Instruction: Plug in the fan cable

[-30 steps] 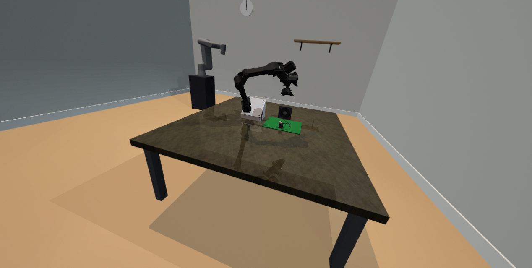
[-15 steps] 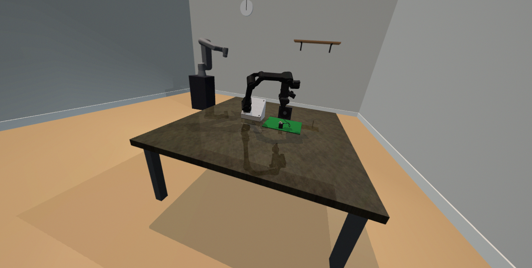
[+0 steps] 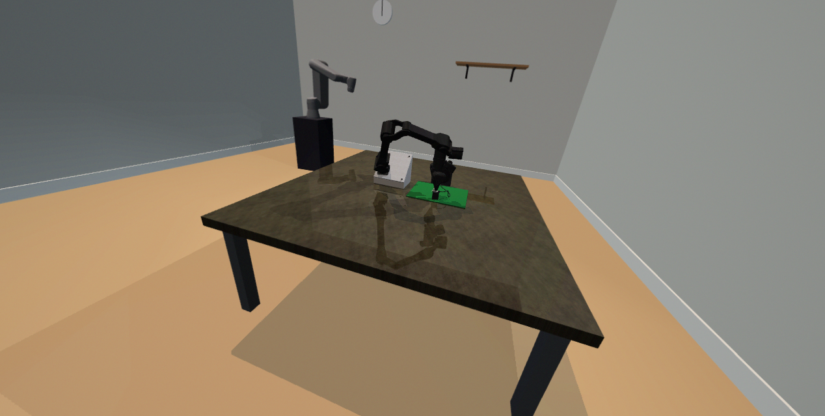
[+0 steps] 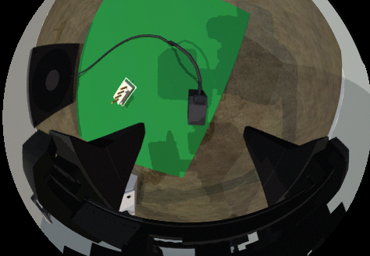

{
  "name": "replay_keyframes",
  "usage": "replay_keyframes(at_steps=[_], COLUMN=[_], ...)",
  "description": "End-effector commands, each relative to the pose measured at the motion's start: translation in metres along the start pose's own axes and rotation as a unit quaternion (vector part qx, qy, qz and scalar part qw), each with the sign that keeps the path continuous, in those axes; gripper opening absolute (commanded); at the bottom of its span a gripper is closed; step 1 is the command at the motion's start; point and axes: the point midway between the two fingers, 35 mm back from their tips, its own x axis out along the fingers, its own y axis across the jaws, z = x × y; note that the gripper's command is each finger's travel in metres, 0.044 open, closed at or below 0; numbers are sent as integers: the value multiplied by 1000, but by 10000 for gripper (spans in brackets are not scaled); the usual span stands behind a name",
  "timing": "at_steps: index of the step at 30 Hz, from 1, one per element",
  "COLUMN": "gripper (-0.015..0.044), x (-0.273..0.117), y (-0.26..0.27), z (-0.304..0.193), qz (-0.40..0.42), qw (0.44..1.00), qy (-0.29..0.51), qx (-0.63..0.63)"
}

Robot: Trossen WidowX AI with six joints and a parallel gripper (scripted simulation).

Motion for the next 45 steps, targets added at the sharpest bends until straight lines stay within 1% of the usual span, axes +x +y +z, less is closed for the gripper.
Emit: replay_keyframes(at_steps=[1, 34, 43, 45], gripper=[440, 440, 440, 387], x=[5, 54, 55, 53], y=[-1, -2, -2, -2], z=[-1, 0, 0, 2], qz=[-3, -4, -4, -3], qw=[1000, 1000, 1000, 1000], qy=[-7, -7, -7, -11], qx=[0, 0, 0, 4])
